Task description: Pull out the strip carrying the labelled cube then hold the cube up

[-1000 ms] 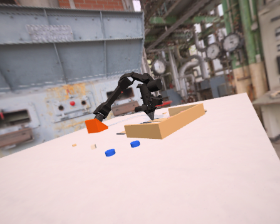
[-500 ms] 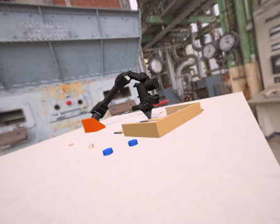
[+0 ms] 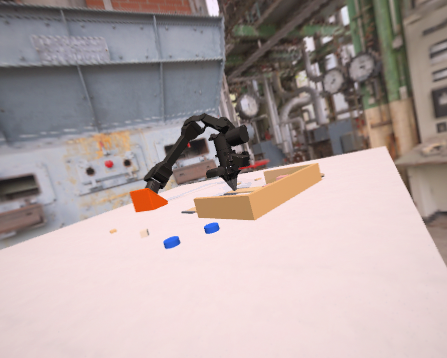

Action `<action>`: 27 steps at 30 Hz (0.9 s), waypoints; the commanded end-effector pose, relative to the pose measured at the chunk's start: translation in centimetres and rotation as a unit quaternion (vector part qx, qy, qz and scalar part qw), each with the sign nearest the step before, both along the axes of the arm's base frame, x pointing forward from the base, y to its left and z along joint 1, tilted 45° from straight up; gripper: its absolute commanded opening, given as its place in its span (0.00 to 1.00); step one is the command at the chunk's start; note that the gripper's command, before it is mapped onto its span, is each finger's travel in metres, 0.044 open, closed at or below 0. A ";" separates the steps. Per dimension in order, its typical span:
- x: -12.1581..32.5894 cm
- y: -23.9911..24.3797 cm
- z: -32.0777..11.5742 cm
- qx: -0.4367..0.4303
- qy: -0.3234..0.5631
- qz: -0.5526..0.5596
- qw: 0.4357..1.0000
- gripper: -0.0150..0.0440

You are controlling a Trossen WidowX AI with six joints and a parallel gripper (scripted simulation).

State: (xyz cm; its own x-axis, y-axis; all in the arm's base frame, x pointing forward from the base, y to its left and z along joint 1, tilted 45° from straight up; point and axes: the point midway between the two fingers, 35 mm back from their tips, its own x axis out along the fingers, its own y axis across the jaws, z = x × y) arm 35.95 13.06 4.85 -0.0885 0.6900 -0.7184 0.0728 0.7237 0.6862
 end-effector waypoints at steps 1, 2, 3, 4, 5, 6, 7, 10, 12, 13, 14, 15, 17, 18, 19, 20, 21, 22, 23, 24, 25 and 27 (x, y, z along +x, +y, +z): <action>-1.4 0.4 -0.3 0.001 0.013 0.003 1.000 0.25; -1.5 0.5 -0.3 0.001 0.013 0.003 1.000 0.25; -1.6 0.5 -0.3 0.001 0.013 0.003 1.000 0.25; -1.8 0.5 -0.3 0.001 0.013 0.003 1.000 0.25; -1.9 0.5 -0.3 0.001 0.013 0.003 1.000 0.25; -2.1 0.5 -0.3 0.001 0.013 0.003 1.000 0.25; -2.2 0.5 -0.2 0.001 0.013 0.003 1.000 0.25; -2.6 0.5 -0.2 0.001 0.013 0.003 1.000 0.25; -3.0 0.5 -0.2 0.001 0.013 0.003 1.000 0.25; -3.1 0.5 -0.1 0.001 0.013 0.003 1.000 0.25; -3.3 0.5 -0.1 0.001 0.013 0.003 1.000 0.25; -3.4 0.5 -0.1 0.001 0.013 0.003 1.000 0.25; -3.7 0.5 -0.1 0.001 0.013 0.003 1.000 0.25; -3.9 0.5 0.0 0.001 0.014 0.003 1.000 0.25; -4.0 0.5 0.0 0.001 0.014 0.003 1.000 0.25; -4.2 0.5 0.0 0.001 0.014 0.003 1.000 0.25; -4.3 0.5 0.0 0.001 0.014 0.003 1.000 0.25; -4.5 0.5 0.0 0.001 0.014 0.003 1.000 0.25; -4.6 0.6 0.1 0.001 0.014 0.003 1.000 0.25; -4.8 0.6 0.1 0.001 0.014 0.003 1.000 0.25; -4.9 0.6 0.1 0.001 0.014 0.003 1.000 0.25; -5.2 0.6 0.1 0.001 0.014 0.003 1.000 0.25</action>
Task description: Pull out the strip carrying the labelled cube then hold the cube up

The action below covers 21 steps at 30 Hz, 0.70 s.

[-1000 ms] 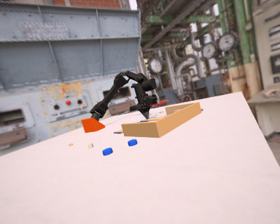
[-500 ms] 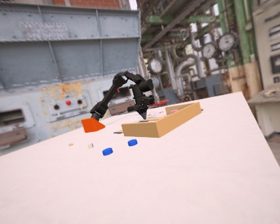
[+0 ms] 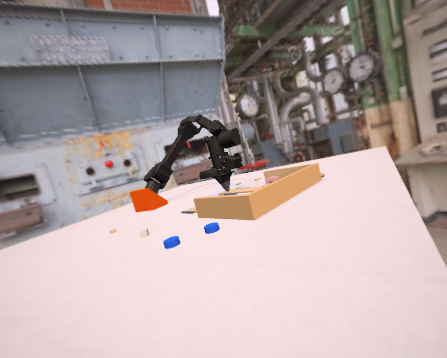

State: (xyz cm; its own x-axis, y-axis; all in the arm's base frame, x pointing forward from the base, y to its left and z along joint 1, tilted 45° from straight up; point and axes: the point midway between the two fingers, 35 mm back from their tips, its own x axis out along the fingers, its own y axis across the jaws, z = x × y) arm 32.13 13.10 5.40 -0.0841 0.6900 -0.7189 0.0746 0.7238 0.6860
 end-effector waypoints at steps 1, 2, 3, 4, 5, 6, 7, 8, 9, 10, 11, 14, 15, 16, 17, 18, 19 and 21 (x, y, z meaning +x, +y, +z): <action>-1.5 0.5 -0.4 0.002 0.015 0.006 1.000 0.25; -1.7 0.5 -0.4 0.002 0.015 0.006 1.000 0.25; -1.8 0.5 -0.3 0.002 0.015 0.006 1.000 0.25; -1.9 0.5 -0.3 0.002 0.015 0.006 1.000 0.25; -2.1 0.5 -0.3 0.002 0.015 0.006 1.000 0.25; -2.2 0.5 -0.3 0.002 0.015 0.006 1.000 0.25; -2.4 0.5 -0.3 0.002 0.015 0.006 1.000 0.25; -2.5 0.5 -0.2 0.002 0.015 0.006 1.000 0.25; -2.6 0.5 -0.2 0.002 0.015 0.006 1.000 0.25; -2.8 0.5 -0.2 0.002 0.015 0.006 1.000 0.25; -2.9 0.5 -0.2 0.002 0.015 0.006 1.000 0.25; -3.3 0.5 -0.1 0.002 0.015 0.006 1.000 0.25; -3.5 0.5 -0.1 0.002 0.015 0.006 1.000 0.25; -3.6 0.5 -0.1 0.002 0.016 0.006 1.000 0.25; -3.7 0.5 0.0 0.002 0.016 0.006 1.000 0.25; -3.9 0.5 0.0 0.002 0.016 0.006 1.000 0.25; -4.0 0.5 0.0 0.002 0.016 0.006 1.000 0.25; -4.3 0.5 0.0 0.002 0.016 0.006 1.000 0.25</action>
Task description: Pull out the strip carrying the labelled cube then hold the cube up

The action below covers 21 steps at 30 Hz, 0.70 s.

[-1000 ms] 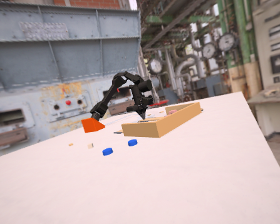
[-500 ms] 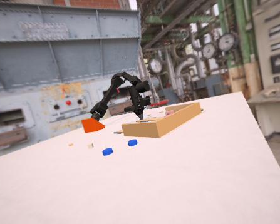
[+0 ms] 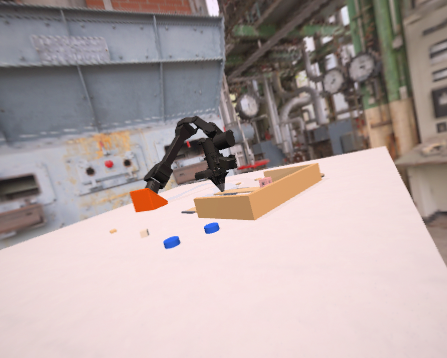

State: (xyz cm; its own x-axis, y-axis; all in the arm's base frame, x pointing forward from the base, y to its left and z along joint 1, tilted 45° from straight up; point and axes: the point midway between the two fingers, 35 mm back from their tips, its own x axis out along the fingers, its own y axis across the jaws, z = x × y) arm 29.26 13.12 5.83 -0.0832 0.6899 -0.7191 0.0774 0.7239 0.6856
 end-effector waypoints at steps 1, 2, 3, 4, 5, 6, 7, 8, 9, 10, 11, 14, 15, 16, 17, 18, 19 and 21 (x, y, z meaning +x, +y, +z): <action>-1.5 0.5 -0.4 0.002 0.015 0.007 1.000 0.25; -1.7 0.5 -0.3 0.002 0.015 0.007 1.000 0.25; -1.8 0.5 -0.3 0.002 0.015 0.007 1.000 0.25; -2.0 0.5 -0.3 0.002 0.015 0.007 1.000 0.25; -2.1 0.5 -0.3 0.002 0.015 0.007 1.000 0.25; -2.3 0.5 -0.2 0.002 0.015 0.007 1.000 0.25; -2.4 0.5 -0.2 0.002 0.015 0.007 1.000 0.25; -2.6 0.5 -0.2 0.002 0.015 0.007 1.000 0.25; -2.7 0.5 -0.2 0.002 0.016 0.007 1.000 0.25; -2.9 0.5 -0.2 0.002 0.016 0.007 1.000 0.25; -3.0 0.5 -0.1 0.002 0.016 0.007 1.000 0.25; -3.5 0.5 -0.1 0.002 0.016 0.007 1.000 0.25; -3.6 0.5 0.0 0.002 0.016 0.007 1.000 0.25; -3.8 0.5 0.0 0.002 0.016 0.007 1.000 0.25; -3.9 0.5 0.0 0.002 0.016 0.007 1.000 0.25; -4.0 0.5 0.0 0.002 0.016 0.007 1.000 0.25; -4.2 0.5 0.1 0.002 0.016 0.007 1.000 0.25; -4.5 0.5 0.1 0.002 0.016 0.007 1.000 0.25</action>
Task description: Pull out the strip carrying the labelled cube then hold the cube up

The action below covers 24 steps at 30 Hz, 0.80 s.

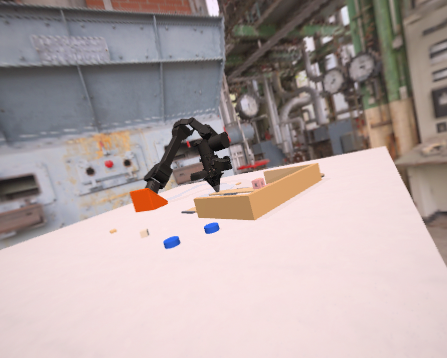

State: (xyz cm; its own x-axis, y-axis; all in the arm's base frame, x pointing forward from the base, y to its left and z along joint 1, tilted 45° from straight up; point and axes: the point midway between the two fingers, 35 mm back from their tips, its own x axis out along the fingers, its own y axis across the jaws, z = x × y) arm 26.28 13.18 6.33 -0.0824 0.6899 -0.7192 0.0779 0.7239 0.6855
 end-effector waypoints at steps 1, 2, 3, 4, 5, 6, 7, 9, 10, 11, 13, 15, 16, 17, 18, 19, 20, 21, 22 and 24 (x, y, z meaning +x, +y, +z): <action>-1.6 0.5 -0.4 0.002 0.016 0.007 1.000 0.25; -1.8 0.5 -0.4 0.002 0.016 0.007 1.000 0.25; -1.9 0.5 -0.3 0.002 0.016 0.007 1.000 0.25; -2.1 0.5 -0.3 0.002 0.016 0.007 1.000 0.25; -2.2 0.5 -0.3 0.002 0.016 0.007 1.000 0.25; -2.3 0.5 -0.3 0.002 0.016 0.007 1.000 0.25; -2.5 0.5 -0.2 0.002 0.016 0.007 1.000 0.25; -2.8 0.5 -0.2 0.002 0.016 0.007 1.000 0.25; -2.9 0.5 -0.2 0.002 0.017 0.007 1.000 0.25; -3.0 0.5 -0.1 0.002 0.017 0.007 1.000 0.25; -3.3 0.5 -0.1 0.002 0.017 0.007 1.000 0.25; -3.6 0.5 -0.1 0.002 0.017 0.007 1.000 0.25; -3.7 0.5 0.0 0.002 0.017 0.007 1.000 0.25; -3.8 0.5 0.0 0.002 0.017 0.007 1.000 0.25; -4.0 0.5 0.0 0.002 0.017 0.007 1.000 0.25; -4.1 0.5 0.0 0.002 0.017 0.007 1.000 0.25; -4.3 0.5 0.1 0.002 0.017 0.007 1.000 0.25; -4.4 0.5 0.1 0.002 0.017 0.007 1.000 0.25; -4.5 0.5 0.1 0.002 0.017 0.007 1.000 0.25; -4.8 0.5 0.1 0.002 0.017 0.007 1.000 0.25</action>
State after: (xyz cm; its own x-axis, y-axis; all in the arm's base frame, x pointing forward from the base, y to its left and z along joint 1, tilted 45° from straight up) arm 23.03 13.26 6.90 -0.0808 0.6901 -0.7191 0.0784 0.7237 0.6857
